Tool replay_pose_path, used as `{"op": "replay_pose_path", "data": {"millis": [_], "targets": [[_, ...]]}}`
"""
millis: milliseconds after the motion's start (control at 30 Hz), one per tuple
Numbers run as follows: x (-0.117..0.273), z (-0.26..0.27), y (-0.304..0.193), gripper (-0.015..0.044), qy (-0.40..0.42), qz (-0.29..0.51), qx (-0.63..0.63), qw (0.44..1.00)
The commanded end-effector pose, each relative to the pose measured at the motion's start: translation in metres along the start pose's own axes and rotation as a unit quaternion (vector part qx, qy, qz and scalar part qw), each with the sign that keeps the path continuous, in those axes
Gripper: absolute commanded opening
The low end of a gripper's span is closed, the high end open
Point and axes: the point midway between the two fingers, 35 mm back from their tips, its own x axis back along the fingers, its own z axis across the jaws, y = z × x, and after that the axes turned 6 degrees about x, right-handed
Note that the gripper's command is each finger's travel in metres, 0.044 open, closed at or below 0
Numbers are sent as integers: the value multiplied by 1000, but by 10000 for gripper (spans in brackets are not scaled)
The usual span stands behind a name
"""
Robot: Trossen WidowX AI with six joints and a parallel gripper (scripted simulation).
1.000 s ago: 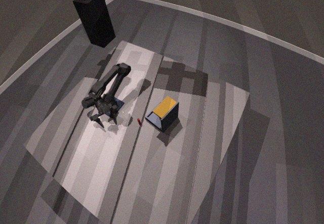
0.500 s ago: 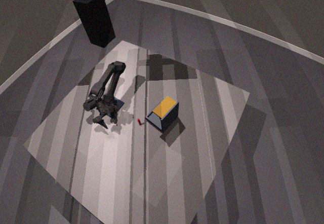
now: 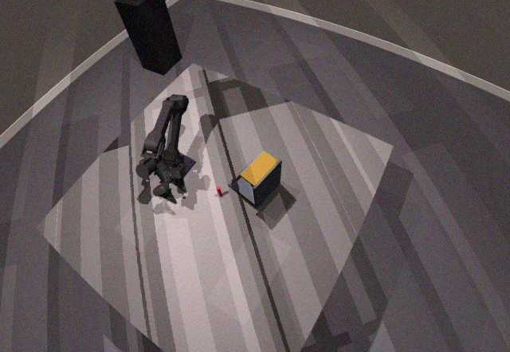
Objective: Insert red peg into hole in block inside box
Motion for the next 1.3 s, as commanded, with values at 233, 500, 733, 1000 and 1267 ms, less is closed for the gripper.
{"op": "replay_pose_path", "data": {"millis": [233,500,733,1000,1267], "targets": [[-10,-1,8,440,26,9,135,990],[-17,-2,16,440,40,12,229,973],[-22,-2,24,440,50,11,303,952],[-28,-2,36,440,57,7,381,923],[-34,-1,49,440,59,3,456,888]]}}
